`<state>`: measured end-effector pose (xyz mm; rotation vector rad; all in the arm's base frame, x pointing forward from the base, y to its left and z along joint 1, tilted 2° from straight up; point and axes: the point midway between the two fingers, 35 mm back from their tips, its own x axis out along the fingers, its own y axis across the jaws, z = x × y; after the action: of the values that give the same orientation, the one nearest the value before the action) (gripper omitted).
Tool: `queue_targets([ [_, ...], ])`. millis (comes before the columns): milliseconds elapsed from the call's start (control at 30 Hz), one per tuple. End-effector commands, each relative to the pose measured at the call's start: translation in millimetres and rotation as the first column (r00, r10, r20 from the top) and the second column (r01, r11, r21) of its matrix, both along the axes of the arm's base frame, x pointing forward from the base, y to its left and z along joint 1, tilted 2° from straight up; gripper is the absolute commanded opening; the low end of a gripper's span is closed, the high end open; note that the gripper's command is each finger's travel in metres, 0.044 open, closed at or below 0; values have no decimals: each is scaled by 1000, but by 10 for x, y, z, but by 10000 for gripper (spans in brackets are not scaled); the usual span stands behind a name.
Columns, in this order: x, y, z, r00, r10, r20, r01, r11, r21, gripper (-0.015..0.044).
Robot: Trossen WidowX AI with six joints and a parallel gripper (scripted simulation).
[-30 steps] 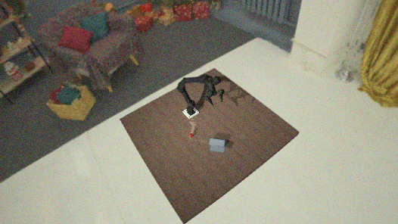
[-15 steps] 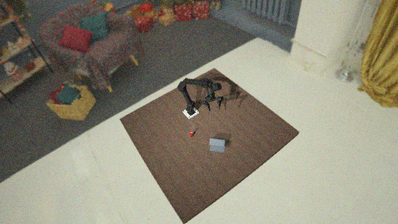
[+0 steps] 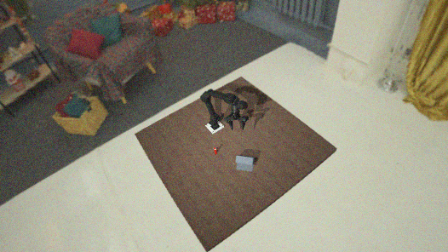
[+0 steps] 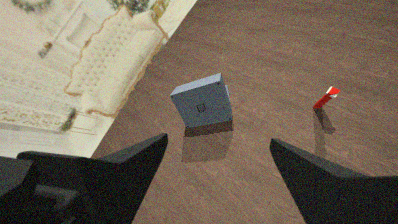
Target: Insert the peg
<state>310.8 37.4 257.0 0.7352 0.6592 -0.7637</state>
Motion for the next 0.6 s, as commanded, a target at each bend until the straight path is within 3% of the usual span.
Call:
queue_targets([
  [0, 8, -123, -128, 998, -27, -50, 27, 1000, 5, 440],
  [567, -2, -615, -409, 976, -151, -159, 165, 984, 74, 440],
])
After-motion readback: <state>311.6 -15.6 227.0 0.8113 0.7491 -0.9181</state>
